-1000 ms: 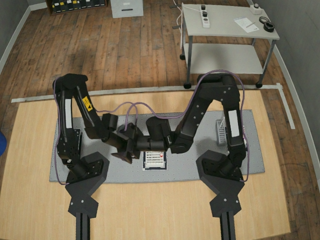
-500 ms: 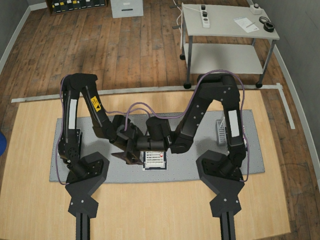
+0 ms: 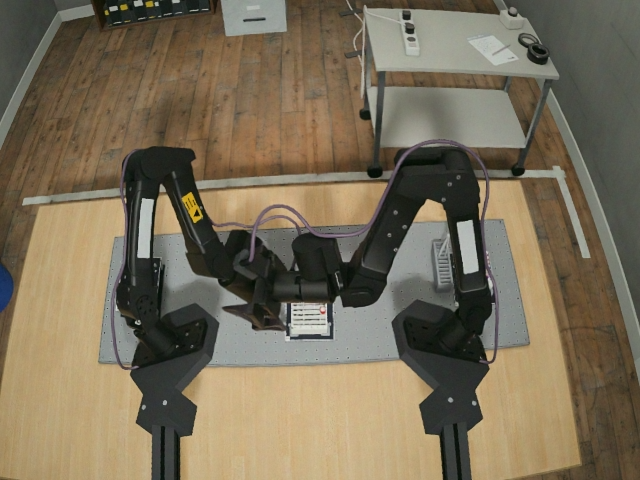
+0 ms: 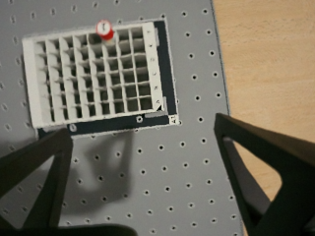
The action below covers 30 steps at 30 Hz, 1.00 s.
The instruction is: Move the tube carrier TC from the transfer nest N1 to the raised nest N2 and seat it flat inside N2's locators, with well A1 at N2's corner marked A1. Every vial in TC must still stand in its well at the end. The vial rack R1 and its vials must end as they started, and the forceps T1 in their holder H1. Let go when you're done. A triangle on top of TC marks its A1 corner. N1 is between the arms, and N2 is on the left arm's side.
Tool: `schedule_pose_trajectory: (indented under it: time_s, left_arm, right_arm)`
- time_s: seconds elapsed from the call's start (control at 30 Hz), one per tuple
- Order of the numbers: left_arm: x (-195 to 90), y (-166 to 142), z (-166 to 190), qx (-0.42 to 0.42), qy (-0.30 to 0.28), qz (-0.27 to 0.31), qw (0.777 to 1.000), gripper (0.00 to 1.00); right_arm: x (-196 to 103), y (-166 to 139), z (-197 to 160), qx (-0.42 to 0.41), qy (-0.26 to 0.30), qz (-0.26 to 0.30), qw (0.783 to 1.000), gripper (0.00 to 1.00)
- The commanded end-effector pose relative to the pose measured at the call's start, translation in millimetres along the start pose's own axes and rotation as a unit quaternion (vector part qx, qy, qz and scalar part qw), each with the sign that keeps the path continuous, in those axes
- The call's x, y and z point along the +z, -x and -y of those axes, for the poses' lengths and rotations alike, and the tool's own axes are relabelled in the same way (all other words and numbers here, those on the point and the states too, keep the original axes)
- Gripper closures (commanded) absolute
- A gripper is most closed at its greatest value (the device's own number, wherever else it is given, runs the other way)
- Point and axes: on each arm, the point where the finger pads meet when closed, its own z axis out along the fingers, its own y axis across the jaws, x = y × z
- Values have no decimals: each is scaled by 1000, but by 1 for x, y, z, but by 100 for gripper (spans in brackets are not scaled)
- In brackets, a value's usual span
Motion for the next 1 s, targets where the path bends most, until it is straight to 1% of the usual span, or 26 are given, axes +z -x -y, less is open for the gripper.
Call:
schedule_pose_trajectory:
  time_s: [0.0, 0.17, 0.23, 0.4, 0.53, 0.73, 0.8, 0.97]
  left_arm:
    - [9, 4, -8, -82, 7, -25, 996, 0]
    - [21, 15, -34, -199, 42, -42, 978, 0]
    - [21, 15, -34, -199, 42, -42, 978, 0]
    - [28, 21, -48, -295, 67, -61, 951, 0]
    - [34, 22, -55, -372, 88, -92, 919, 0]
    - [36, 21, -59, -462, 119, -131, 869, 0]
    - [36, 21, -59, -462, 119, -131, 869, 0]
    - [38, 22, -58, -538, 145, -157, 815, 0]
  right_arm:
    - [-2, 13, -1, -2, 1, 23, 1000, 0]
    - [-2, 13, -1, -2, 1, 23, 1000, 0]
    - [-2, 13, -1, -2, 1, 23, 1000, 0]
    - [-2, 13, -1, -2, 1, 23, 1000, 0]
    - [-2, 13, -1, -2, 1, 23, 1000, 0]
    - [-2, 13, -1, -2, 1, 23, 1000, 0]
    - [-2, 13, -1, -2, 1, 23, 1000, 0]
    - [-2, 13, -1, -2, 1, 23, 1000, 0]
